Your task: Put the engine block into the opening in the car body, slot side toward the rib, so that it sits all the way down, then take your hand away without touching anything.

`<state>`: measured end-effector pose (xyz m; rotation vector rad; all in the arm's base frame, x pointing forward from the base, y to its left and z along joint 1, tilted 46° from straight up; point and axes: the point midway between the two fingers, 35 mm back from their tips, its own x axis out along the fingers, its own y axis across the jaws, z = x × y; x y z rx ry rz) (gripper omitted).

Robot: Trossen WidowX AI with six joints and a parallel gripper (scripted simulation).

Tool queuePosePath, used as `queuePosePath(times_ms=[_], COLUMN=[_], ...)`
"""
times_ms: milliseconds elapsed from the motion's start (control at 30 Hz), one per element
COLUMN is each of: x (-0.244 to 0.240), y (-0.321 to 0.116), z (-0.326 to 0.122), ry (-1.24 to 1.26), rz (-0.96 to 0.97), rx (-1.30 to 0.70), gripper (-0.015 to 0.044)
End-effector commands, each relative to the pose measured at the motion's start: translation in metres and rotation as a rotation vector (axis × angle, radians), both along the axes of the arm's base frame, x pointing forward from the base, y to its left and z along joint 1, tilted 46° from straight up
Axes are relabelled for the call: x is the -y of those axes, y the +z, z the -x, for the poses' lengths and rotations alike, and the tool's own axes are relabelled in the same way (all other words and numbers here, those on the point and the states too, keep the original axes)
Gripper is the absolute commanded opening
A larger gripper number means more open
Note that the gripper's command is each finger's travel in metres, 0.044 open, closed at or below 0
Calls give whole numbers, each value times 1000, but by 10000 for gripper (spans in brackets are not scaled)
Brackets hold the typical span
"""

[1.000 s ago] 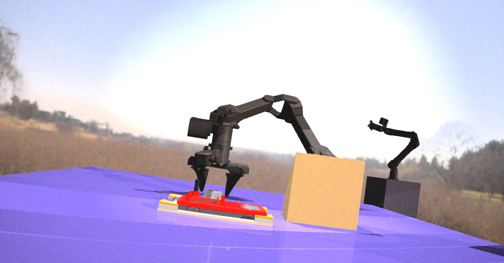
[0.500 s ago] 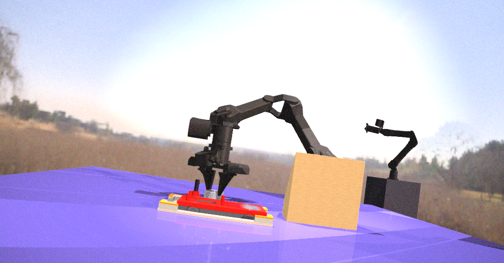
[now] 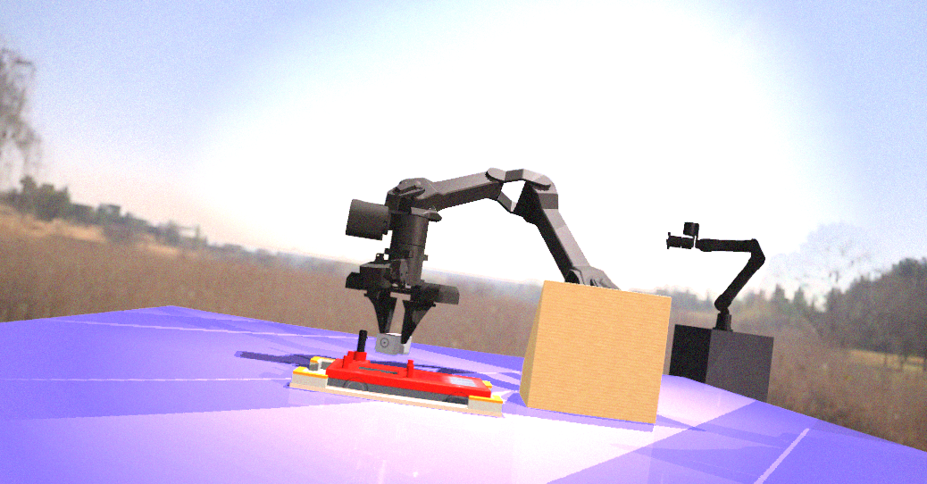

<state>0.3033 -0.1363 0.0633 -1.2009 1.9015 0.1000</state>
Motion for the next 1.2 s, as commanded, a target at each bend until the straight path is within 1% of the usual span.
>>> queuePosePath(times_ms=[0, 900, 1000, 1167], x=[-8, -68, -69, -75], y=[7, 67, 68, 56], z=[-5, -13, -13, -19], ry=[-1, -3, -5, -48], rz=[-6, -3, -2, 6], rx=[10, 7, 8, 53], gripper=[0, 0, 0, 0])
